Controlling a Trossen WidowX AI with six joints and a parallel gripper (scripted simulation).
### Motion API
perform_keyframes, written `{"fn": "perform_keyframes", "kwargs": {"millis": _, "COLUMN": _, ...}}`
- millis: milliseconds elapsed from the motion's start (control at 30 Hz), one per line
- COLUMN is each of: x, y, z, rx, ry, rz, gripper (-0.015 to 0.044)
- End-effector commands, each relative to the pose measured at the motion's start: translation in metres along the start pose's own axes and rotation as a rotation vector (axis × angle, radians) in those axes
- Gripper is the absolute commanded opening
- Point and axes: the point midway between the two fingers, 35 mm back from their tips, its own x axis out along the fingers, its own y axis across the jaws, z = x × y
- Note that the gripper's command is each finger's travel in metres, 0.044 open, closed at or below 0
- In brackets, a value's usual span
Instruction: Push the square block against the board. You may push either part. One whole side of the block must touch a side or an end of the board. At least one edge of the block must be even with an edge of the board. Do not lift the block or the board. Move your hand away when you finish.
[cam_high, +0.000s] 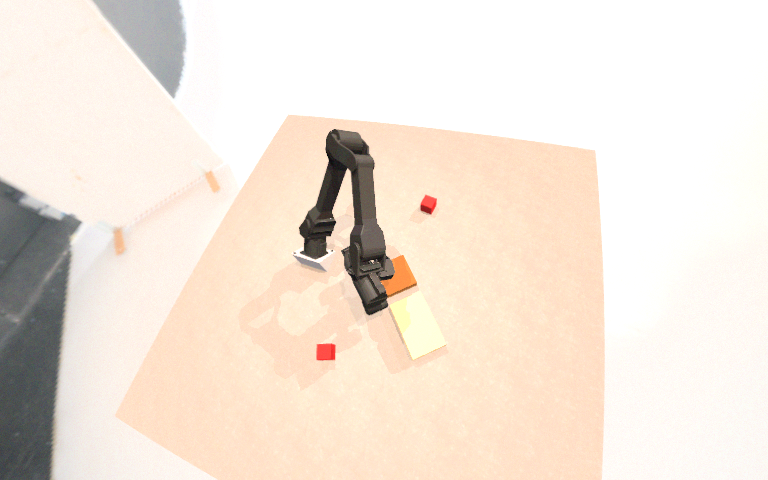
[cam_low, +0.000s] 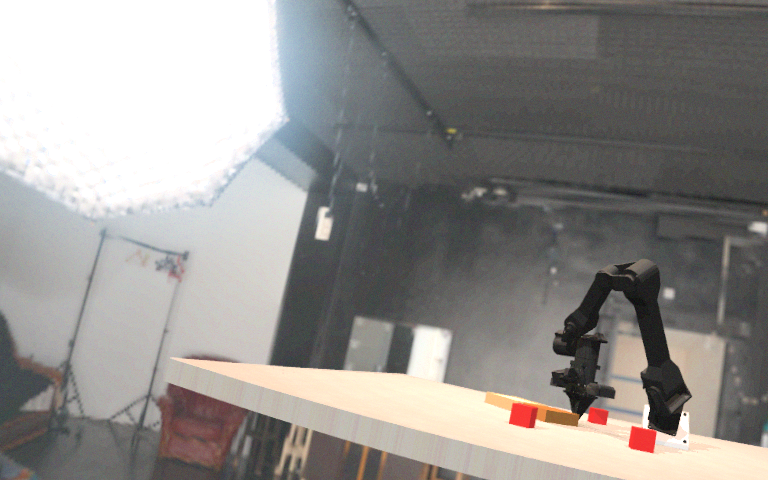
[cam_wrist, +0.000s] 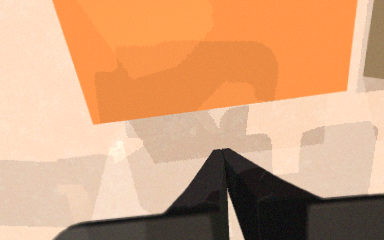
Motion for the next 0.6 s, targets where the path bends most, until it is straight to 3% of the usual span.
{"fn": "perform_keyframes", "kwargs": {"millis": 0, "x": 0.002, "y": 0.001, "z": -0.007, "rx": 0.001, "ry": 0.004, "rz": 0.007, "gripper": 0.0000}}
{"fn": "perform_keyframes", "kwargs": {"millis": 400, "x": 0.002, "y": 0.002, "z": -0.025, "rx": 0.000, "ry": 0.003, "rz": 0.009, "gripper": 0.0000}}
{"fn": "perform_keyframes", "kwargs": {"millis": 567, "x": -0.044, "y": 0.000, "z": -0.021, "rx": 0.001, "ry": 0.004, "rz": 0.007, "gripper": 0.0000}}
